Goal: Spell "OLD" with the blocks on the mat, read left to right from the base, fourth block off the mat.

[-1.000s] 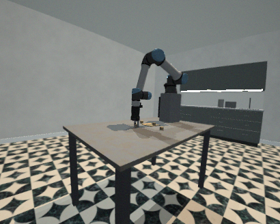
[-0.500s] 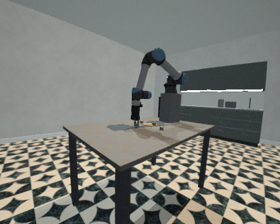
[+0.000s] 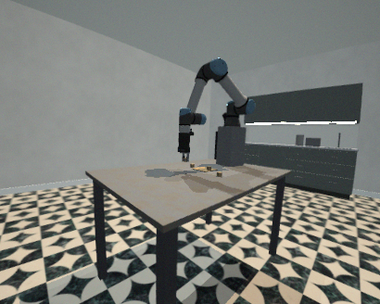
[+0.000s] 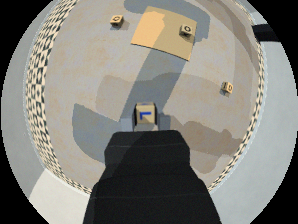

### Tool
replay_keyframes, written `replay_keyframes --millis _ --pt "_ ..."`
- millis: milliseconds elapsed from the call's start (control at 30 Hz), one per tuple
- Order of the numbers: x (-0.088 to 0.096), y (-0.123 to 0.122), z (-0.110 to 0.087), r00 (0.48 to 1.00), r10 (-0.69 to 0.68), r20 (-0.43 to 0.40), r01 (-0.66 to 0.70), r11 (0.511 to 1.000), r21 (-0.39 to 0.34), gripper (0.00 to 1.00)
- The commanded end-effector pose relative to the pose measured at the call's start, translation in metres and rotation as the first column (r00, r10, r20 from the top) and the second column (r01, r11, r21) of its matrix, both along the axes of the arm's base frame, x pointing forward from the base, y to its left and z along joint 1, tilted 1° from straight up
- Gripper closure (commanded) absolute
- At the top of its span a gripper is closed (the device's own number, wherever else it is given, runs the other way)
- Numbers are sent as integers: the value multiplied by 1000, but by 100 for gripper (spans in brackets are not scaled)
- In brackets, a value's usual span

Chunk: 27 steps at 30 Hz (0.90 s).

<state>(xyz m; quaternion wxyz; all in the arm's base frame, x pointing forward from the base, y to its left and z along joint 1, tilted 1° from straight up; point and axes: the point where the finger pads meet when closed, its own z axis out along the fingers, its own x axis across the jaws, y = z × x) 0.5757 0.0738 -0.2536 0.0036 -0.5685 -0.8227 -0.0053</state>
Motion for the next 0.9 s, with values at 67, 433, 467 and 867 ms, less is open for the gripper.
replay_keyframes --millis 67,433,467,867 --pt "0 0 24 1000 0 1 0 1000 0 51" --pt "0 0 28 1000 0 1 0 1000 0 51" --pt "0 0 28 1000 0 1 0 1000 0 51" --pt "-7 -2 26 998 -60 1 60 998 0 51"
